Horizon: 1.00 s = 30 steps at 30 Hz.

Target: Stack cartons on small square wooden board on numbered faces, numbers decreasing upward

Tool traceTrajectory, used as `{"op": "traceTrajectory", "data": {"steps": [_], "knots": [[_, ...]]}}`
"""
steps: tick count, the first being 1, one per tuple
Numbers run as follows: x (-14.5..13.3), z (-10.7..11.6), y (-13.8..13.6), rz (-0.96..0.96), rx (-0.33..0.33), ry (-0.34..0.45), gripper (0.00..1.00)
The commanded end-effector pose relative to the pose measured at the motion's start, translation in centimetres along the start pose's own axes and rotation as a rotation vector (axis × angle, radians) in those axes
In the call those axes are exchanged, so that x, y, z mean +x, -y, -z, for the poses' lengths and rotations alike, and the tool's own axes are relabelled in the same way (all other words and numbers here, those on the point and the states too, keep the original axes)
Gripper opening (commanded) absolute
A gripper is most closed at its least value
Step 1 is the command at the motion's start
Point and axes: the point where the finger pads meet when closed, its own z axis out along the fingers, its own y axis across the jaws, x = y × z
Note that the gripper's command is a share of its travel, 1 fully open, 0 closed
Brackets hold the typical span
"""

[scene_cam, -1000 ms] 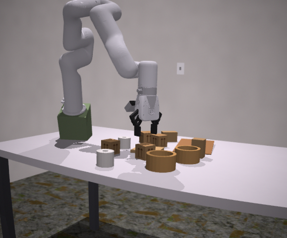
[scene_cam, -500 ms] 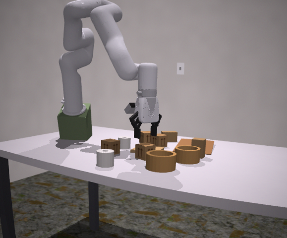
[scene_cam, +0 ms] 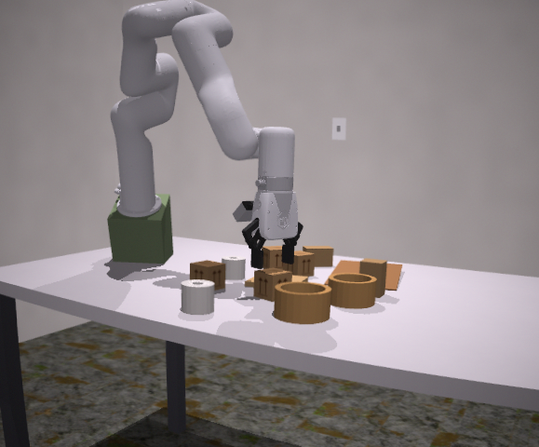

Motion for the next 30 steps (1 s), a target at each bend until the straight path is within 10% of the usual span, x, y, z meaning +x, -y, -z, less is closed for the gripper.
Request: {"op": "traceTrajectory", "data": {"steps": [1,30], "knots": [[-0.1,-0.4,0.0,-0.001,-0.001,0.004,1.00],[-0.2,-3.6,0.0,-0.001,-0.001,0.004,1.00]]}}
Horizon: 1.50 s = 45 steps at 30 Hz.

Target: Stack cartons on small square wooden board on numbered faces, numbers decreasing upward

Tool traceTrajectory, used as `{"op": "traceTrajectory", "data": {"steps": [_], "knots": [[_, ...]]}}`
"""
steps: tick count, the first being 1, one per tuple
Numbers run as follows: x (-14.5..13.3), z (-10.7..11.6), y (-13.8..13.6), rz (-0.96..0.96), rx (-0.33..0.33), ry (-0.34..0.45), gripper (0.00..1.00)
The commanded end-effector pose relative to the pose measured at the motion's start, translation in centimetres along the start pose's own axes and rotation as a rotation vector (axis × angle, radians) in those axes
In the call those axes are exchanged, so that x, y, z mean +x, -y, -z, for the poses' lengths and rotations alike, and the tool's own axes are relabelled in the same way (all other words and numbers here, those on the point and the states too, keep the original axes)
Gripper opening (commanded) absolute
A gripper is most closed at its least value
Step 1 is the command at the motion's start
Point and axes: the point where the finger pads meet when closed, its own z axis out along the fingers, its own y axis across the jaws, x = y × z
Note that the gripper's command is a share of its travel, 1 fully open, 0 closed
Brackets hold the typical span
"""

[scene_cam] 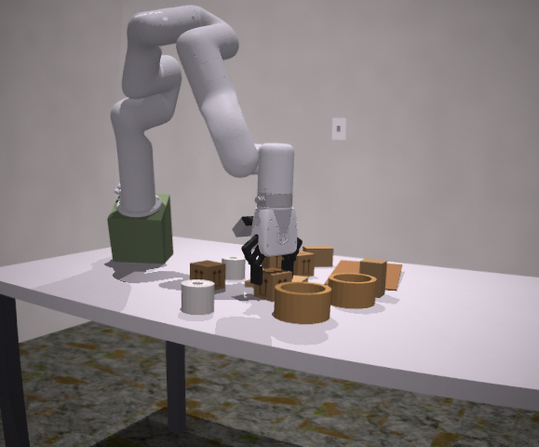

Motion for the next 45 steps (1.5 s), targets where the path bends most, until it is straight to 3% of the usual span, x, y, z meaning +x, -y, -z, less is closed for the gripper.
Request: {"op": "traceTrajectory", "data": {"steps": [1,23,24,45], "knots": [[-0.15,-0.17,-0.02,0.000,-0.001,0.004,1.00],[-0.14,-0.27,-0.02,0.000,-0.001,0.004,1.00],[-0.14,-0.27,-0.02,0.000,-0.001,0.004,0.00],[-0.14,-0.27,-0.02,0.000,-0.001,0.004,0.00]]}}
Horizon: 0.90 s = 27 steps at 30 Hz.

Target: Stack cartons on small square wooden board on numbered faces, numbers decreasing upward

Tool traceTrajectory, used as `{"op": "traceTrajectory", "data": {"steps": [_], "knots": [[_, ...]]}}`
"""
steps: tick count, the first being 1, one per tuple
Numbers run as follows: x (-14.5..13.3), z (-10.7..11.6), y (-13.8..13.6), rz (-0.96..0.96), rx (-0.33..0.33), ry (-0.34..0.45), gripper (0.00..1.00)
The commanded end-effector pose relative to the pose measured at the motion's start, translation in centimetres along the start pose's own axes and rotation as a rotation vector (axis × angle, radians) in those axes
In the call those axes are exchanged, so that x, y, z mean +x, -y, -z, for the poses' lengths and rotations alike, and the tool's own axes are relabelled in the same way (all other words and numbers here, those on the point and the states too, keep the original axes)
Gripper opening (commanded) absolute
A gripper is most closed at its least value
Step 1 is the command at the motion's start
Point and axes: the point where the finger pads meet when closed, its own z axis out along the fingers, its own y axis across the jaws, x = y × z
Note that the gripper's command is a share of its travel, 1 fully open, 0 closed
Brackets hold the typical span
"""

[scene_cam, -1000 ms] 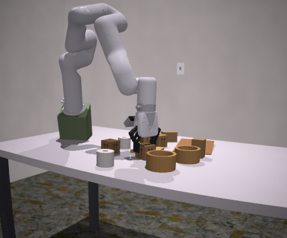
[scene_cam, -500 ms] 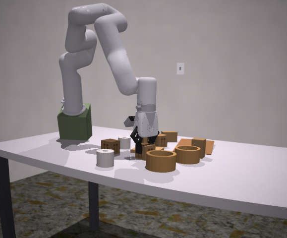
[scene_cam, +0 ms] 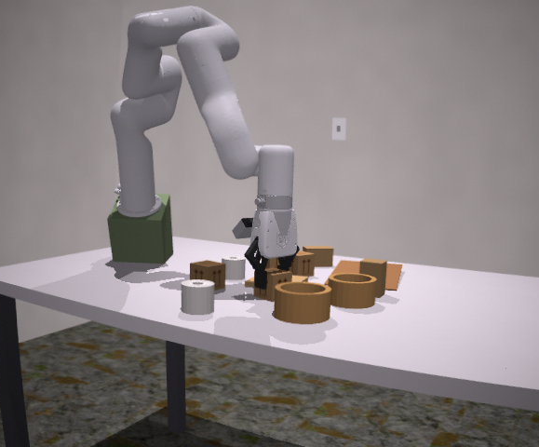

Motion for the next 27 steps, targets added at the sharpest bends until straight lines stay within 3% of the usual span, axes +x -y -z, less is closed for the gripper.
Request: {"op": "traceTrajectory", "data": {"steps": [1,13,15,19,22,26,27], "knots": [[-0.1,0.1,0.0,0.000,-0.001,0.003,0.00],[-0.1,0.2,0.0,0.000,0.000,0.003,0.00],[-0.3,1.5,0.0,-0.001,0.003,0.005,0.00],[-0.3,6.0,0.0,-0.001,0.005,0.007,0.00],[-0.2,6.5,-0.2,-0.001,0.004,0.006,0.00],[4.1,7.0,-5.8,-0.002,0.002,0.002,0.00],[4.1,7.0,-5.8,-0.002,0.002,0.002,0.00]]}}
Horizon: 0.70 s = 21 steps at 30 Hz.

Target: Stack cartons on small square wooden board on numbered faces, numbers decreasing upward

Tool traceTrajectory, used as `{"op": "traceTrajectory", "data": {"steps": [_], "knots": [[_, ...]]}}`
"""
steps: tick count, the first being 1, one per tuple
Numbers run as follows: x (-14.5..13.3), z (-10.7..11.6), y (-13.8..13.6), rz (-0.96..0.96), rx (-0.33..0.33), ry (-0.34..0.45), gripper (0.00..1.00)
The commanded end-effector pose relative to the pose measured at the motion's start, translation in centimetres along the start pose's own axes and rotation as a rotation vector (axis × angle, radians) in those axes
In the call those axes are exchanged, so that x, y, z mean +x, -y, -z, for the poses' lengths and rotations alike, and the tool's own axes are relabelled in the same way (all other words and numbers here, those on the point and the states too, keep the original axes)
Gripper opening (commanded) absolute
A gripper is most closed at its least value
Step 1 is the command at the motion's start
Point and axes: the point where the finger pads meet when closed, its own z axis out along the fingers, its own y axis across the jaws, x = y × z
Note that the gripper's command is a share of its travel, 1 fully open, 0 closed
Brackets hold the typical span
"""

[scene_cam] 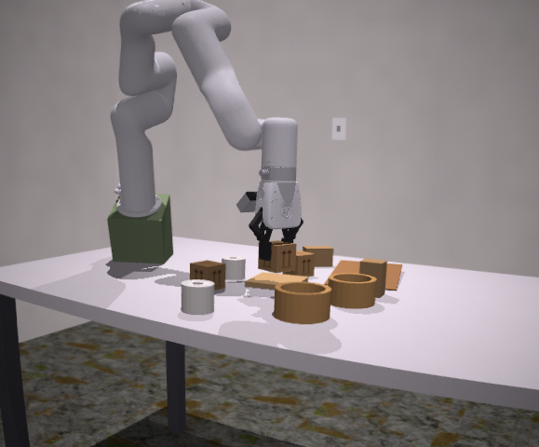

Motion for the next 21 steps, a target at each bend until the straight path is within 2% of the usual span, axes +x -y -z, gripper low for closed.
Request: {"op": "traceTrajectory", "data": {"steps": [1,2,6,8,12,21], "knots": [[3.4,1.2,-4.1,0.002,0.001,-0.004,0.00],[5.2,1.5,-5.9,0.002,0.002,-0.003,0.00],[7.9,1.9,-8.4,0.002,0.003,0.000,0.00],[7.9,0.9,-8.4,0.003,0.003,-0.001,0.00],[8.0,-2.6,-8.3,0.003,0.001,-0.004,0.00],[8.0,-3.1,-8.3,0.003,0.001,-0.004,0.00]]}}
